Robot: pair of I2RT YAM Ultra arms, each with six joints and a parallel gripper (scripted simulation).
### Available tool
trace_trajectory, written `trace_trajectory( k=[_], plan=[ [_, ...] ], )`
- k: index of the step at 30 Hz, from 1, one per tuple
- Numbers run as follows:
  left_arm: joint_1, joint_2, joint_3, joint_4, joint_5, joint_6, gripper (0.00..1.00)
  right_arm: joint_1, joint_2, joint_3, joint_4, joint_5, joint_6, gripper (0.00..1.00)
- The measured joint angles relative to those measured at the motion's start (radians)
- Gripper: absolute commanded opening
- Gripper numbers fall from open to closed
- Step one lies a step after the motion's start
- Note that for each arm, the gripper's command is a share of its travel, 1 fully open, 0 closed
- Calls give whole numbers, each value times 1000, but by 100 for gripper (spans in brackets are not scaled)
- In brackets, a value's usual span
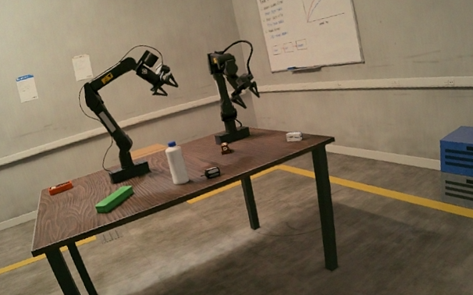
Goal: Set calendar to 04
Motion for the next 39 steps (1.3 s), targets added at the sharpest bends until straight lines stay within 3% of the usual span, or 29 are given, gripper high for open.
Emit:
trace_trajectory(
  k=[22, 34, 39],
  plan=[
    [0, 0, 0, 0, 8, 29, 100, 0, 0, -4, 13, 12, 16, 100],
    [-129, 0, -64, -27, 65, 375, 100, 94, -116, -196, 230, 148, 289, 100],
    [-174, 0, -72, -40, 85, 522, 100, 162, -161, -269, 342, 253, 413, 100]
  ],
)
